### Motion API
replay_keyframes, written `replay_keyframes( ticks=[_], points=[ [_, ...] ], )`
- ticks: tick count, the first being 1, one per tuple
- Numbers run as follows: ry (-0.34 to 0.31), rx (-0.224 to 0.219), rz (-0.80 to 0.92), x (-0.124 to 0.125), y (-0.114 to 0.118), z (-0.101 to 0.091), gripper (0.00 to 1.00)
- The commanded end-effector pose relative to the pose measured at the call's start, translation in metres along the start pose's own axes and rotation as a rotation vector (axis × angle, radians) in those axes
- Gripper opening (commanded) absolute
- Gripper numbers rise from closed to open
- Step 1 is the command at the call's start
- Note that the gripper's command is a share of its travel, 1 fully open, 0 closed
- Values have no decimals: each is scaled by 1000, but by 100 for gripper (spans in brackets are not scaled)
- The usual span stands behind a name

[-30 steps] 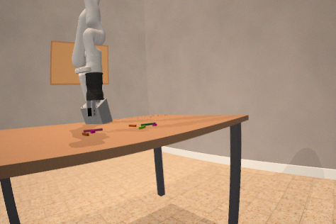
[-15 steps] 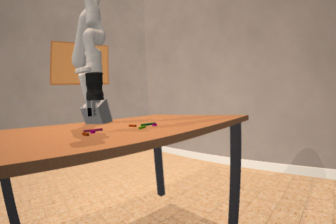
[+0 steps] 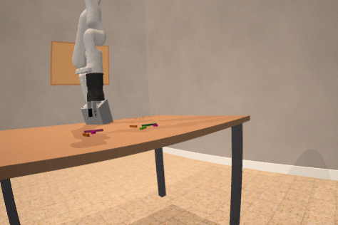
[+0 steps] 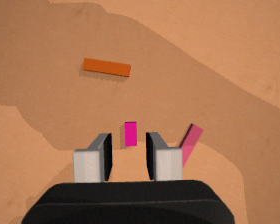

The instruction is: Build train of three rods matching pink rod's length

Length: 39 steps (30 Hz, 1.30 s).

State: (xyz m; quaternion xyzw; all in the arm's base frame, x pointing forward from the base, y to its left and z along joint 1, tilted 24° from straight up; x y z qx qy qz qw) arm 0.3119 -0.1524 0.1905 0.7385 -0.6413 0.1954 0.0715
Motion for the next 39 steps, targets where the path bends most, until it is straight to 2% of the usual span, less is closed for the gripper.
replay_keyframes(
  ticks=[1, 15, 39],
  points=[
    [1, -1, 0, 0, 0, 1, 54],
    [2, -1, 0, 1, 0, 14, 54],
    [2, -1, 0, 2, 1, 47, 54]
  ],
)
Point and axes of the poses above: the point where the finger pads meet when closed, its own z axis out along the fingers, its own y axis across the jaws, x = y × z, the point moved 10 cm from there along -z, back along the fingers, and after that the axes turned 5 degrees about z, right-handed, at the moved point
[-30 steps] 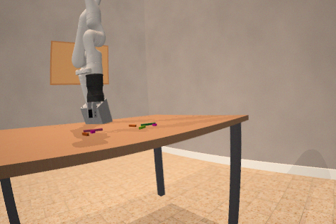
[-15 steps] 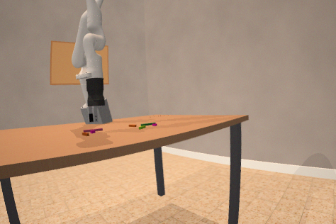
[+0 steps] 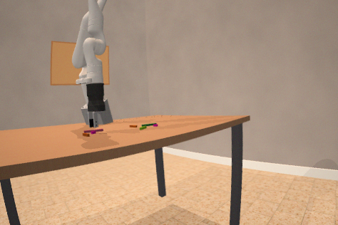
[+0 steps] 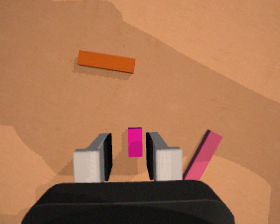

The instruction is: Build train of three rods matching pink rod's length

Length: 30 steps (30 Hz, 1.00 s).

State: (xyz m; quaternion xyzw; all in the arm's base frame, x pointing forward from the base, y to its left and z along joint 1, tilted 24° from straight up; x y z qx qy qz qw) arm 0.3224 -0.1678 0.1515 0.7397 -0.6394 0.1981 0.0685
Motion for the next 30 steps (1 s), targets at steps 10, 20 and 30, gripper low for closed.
replay_keyframes(
  ticks=[10, 20, 30],
  points=[
    [2, -10, 3, 2, 3, 8, 54],
    [2, -10, 3, 2, 3, 9, 54],
    [2, -10, 3, 2, 3, 9, 54]
  ],
)
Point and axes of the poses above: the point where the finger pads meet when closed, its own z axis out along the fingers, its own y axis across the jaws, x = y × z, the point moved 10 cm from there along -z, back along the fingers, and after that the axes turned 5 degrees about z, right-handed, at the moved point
